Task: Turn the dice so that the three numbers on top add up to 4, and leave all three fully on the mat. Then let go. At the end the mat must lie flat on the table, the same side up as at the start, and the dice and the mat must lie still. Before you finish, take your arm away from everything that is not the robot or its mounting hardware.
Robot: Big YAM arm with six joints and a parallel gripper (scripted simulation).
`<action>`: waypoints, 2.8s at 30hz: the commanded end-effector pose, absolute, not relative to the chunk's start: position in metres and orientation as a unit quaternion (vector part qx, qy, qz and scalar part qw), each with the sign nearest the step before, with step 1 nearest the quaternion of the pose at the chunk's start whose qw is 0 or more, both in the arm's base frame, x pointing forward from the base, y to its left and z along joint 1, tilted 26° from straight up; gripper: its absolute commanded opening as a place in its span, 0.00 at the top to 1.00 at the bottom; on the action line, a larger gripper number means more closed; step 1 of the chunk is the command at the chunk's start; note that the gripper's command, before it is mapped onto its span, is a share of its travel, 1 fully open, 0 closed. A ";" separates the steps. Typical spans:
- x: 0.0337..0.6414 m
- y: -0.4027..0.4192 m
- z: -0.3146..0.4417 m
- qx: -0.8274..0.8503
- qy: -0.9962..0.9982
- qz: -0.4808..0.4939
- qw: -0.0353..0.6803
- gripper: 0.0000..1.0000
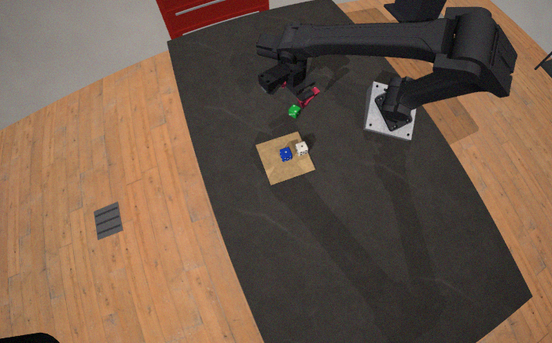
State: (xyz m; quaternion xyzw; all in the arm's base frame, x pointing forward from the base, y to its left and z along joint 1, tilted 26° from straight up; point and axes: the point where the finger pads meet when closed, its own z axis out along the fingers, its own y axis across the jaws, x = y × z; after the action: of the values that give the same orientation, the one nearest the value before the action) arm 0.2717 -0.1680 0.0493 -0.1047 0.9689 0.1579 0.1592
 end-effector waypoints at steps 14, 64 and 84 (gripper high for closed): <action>0.272 -0.166 0.046 -0.260 0.938 0.132 0.185 0.00; 0.274 -0.164 0.040 -0.251 0.941 0.134 0.184 0.55; 0.282 -0.155 0.021 -0.255 0.940 0.132 0.185 0.55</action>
State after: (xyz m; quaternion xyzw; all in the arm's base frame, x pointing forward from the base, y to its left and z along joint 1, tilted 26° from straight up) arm 0.2777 -0.1580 0.0223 -0.2546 0.9406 0.1334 0.1808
